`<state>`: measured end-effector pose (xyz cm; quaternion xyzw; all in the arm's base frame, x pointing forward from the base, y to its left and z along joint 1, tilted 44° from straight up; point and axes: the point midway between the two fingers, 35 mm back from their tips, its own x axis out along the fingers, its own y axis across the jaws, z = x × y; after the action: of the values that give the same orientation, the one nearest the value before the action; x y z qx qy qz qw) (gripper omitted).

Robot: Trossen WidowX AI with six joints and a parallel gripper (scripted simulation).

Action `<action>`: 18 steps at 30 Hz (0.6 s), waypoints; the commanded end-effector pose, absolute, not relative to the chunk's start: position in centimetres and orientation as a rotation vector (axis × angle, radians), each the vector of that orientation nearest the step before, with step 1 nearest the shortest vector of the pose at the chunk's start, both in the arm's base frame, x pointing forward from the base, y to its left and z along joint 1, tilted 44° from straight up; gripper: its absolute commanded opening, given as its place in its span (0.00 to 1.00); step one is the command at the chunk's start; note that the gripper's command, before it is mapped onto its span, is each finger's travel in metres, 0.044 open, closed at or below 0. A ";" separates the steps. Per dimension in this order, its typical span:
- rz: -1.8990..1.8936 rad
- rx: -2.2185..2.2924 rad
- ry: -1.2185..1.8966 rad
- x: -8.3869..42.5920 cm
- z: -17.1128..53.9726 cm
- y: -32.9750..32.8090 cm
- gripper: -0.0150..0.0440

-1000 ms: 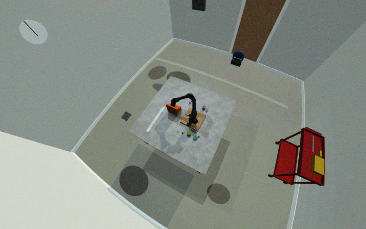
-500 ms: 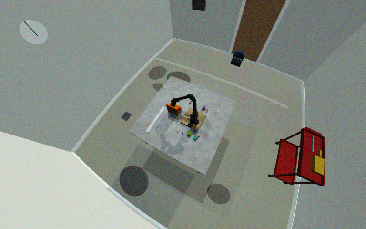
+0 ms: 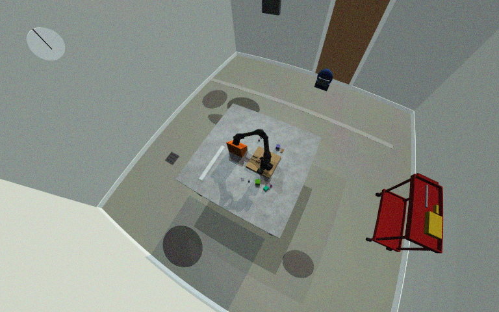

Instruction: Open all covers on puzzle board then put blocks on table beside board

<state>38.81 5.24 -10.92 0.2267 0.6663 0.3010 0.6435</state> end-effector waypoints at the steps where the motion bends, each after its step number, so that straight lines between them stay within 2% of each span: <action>1: 0.685 0.523 1.518 39.2 -11.0 5.3 0.25; 18: 0.685 0.523 1.517 40.9 -10.9 5.6 0.25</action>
<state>40.64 5.46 -10.91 0.2261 0.6660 0.3005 0.6442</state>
